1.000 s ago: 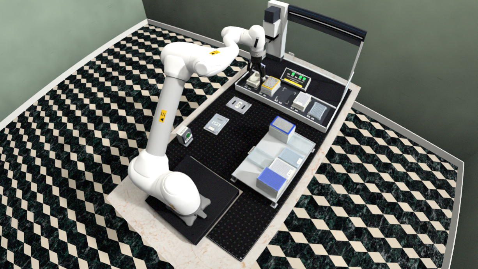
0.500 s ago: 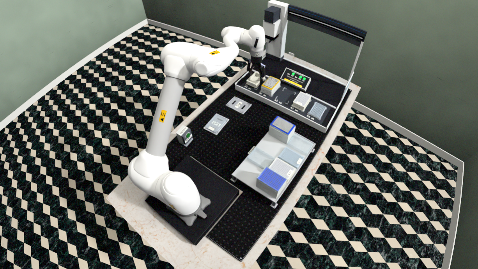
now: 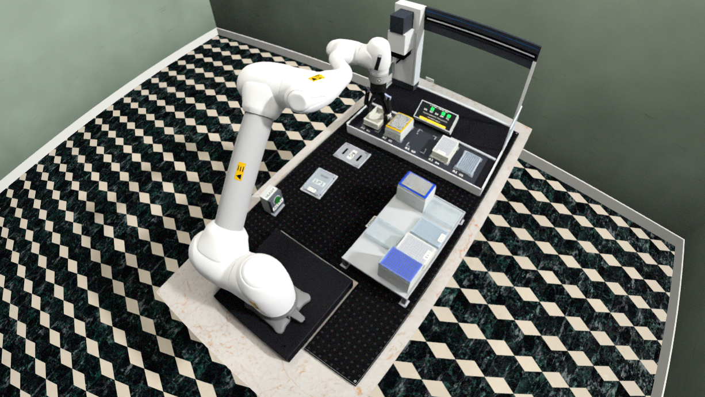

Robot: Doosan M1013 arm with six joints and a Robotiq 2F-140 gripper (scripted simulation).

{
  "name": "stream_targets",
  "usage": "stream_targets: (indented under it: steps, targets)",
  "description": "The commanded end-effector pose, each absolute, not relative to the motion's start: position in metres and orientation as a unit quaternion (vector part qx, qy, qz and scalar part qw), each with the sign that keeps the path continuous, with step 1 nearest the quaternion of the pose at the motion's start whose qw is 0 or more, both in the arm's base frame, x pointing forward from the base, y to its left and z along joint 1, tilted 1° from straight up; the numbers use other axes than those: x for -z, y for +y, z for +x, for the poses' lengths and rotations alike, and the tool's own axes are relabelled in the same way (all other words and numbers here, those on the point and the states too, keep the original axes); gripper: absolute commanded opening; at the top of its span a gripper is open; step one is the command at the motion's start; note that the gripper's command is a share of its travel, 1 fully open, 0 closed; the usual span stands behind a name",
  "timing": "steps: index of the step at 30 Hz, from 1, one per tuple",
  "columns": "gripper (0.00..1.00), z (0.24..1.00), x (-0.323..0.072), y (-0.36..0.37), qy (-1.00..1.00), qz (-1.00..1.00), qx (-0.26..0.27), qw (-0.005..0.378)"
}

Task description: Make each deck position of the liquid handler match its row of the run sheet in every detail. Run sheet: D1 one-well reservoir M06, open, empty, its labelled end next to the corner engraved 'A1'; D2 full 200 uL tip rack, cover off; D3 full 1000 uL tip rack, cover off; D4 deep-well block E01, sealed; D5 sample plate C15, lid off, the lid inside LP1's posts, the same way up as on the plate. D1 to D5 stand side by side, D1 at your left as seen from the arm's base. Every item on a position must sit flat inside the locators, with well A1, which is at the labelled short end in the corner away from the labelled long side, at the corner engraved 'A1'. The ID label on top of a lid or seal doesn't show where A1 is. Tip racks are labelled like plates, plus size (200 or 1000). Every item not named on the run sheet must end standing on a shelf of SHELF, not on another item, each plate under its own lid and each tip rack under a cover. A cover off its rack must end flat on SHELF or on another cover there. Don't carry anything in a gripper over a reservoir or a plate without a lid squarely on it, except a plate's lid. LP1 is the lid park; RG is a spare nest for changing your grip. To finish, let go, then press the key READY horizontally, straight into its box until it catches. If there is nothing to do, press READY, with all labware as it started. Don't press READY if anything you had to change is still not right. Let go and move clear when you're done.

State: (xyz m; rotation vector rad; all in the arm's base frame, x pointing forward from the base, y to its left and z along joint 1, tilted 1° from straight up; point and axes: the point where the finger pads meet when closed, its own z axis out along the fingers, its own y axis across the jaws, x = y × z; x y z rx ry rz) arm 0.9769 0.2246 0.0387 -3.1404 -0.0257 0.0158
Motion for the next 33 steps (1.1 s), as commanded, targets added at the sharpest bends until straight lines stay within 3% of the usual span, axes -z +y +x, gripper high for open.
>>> stream_targets:
  steps: [1,33]
  targets:
    - [0.1,0.9774,-0.0404,0.2248,-0.008,-1.0,-0.004,0.001]
    - [0.1,0.9773,-0.031,0.2248,-0.008,-1.0,-0.004,0.001]
